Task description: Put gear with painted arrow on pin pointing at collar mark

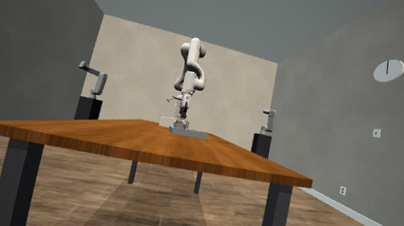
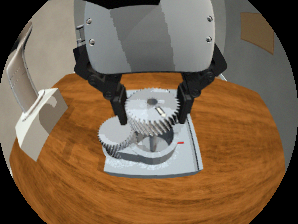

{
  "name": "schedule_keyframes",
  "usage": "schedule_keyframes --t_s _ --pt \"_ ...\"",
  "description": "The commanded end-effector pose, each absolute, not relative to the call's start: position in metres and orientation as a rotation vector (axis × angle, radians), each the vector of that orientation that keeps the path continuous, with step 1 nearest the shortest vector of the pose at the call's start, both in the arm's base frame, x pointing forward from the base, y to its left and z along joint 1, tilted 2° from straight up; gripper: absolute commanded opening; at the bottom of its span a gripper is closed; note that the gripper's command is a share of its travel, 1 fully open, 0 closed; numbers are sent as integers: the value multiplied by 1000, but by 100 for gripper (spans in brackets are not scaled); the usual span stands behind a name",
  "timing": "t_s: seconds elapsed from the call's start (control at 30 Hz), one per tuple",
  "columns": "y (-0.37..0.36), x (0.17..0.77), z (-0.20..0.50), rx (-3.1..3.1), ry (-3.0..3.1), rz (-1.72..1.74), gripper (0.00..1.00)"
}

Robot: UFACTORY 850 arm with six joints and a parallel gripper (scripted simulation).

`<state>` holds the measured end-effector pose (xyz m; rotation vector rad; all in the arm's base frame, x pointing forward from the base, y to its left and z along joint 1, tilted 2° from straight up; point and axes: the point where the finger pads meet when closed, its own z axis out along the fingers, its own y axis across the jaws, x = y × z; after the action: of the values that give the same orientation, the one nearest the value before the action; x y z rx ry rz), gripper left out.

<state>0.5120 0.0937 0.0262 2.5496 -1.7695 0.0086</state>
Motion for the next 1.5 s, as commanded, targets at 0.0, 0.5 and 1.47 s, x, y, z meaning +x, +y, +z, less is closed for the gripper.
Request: schedule_keyframes --t_s 0.0,0.5,1.47 --pt "94 513 27 2548 -1771 14 0" --pt "94 513 17 2548 -1772 14 0" --pt "93 513 5 2548 -1772 14 0"
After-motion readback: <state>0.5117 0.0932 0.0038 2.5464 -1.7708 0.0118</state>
